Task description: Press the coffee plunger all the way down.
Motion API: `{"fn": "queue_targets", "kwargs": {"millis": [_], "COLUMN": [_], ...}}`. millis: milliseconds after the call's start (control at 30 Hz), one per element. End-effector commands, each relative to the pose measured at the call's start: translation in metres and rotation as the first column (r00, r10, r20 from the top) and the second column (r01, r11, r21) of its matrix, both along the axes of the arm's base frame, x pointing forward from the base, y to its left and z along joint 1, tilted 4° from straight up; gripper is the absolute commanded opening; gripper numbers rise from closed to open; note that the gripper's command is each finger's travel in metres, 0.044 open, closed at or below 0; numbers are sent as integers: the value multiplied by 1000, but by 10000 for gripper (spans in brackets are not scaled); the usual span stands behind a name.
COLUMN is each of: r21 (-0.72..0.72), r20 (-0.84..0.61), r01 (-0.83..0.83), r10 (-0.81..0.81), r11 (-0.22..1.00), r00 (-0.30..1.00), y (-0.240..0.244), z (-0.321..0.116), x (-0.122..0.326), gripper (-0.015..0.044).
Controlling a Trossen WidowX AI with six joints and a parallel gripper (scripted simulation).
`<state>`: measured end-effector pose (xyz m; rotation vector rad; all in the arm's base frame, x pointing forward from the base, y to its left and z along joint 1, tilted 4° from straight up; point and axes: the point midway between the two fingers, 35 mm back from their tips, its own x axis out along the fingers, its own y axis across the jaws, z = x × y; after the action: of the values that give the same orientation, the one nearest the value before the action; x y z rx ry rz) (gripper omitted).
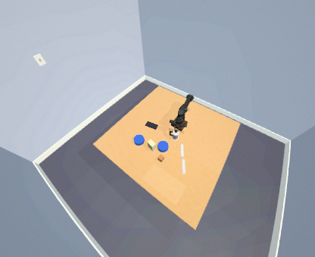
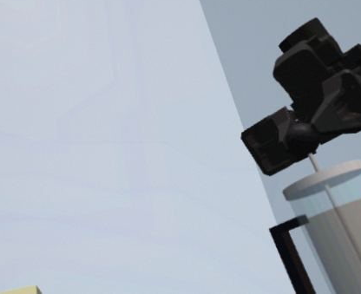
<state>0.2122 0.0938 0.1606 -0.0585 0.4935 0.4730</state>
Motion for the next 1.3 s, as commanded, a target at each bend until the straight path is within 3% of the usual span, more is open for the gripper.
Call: {"fn": "queue_targets", "kwargs": {"millis": [0, 1267], "r21": [-5, -5], "r20": [-36, -36], "r01": [-1, -1], "r10": [0, 1], "r11": [1000, 1000], "r00": [999, 999], "y": [0, 3], "z": [-11, -10], "x": [0, 6], "gripper": [121, 121]}}
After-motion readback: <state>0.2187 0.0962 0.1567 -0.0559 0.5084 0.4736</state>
